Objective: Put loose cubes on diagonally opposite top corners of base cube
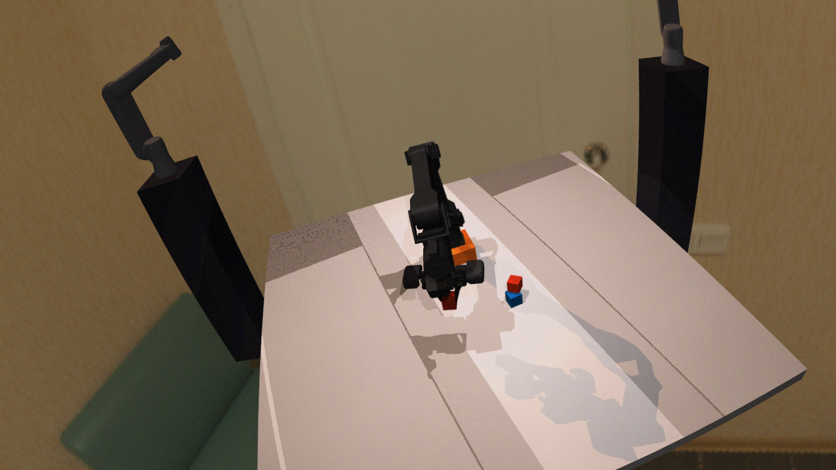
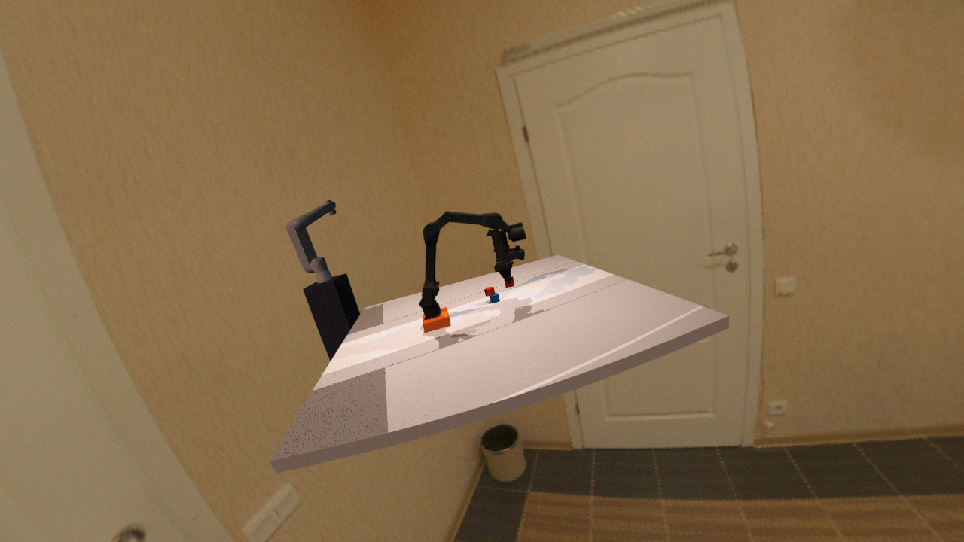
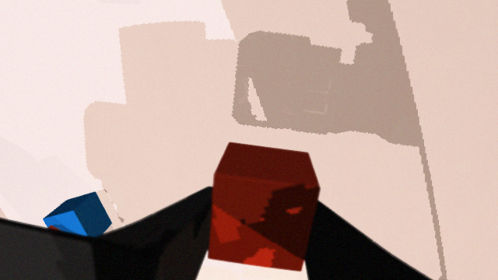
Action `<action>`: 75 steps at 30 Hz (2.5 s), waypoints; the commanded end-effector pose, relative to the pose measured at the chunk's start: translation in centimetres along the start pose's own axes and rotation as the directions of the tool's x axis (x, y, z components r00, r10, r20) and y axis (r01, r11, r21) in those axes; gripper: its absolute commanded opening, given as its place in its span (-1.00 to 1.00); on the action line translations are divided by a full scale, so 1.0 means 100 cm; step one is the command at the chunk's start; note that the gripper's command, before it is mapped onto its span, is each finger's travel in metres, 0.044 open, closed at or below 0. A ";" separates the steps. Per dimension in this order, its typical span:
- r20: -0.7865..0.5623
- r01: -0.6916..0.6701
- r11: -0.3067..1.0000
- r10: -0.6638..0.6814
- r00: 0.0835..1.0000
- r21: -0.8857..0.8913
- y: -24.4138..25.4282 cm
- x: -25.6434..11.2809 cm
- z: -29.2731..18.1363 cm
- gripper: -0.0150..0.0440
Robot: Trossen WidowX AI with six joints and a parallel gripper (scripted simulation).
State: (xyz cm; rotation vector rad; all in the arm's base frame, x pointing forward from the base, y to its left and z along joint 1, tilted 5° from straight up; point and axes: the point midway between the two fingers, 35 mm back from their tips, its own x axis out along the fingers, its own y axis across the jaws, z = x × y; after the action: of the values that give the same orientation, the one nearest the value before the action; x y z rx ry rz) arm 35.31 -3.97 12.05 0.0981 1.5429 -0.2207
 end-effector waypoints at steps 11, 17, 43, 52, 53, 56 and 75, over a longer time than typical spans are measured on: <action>-0.002 -0.006 0.996 0.006 1.000 0.093 0.042 0.003 -0.015 -0.14; -0.003 -0.007 0.991 0.008 1.000 0.132 0.060 0.004 -0.023 -0.14; -0.008 -0.010 0.955 0.013 1.000 0.296 0.127 0.008 -0.067 -0.14; -0.010 -0.009 0.937 0.013 1.000 0.350 0.147 0.010 -0.086 -0.14; -0.010 -0.009 0.936 0.013 1.000 0.353 0.148 0.010 -0.087 -0.14; -0.010 -0.009 0.935 0.013 1.000 0.354 0.148 0.012 -0.087 -0.14; -0.010 -0.009 0.935 0.013 1.000 0.355 0.148 0.040 -0.089 -0.14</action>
State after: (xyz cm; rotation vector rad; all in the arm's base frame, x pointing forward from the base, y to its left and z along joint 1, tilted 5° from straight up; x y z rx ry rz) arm 29.66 11.85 6.72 0.3853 1.4996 -0.4895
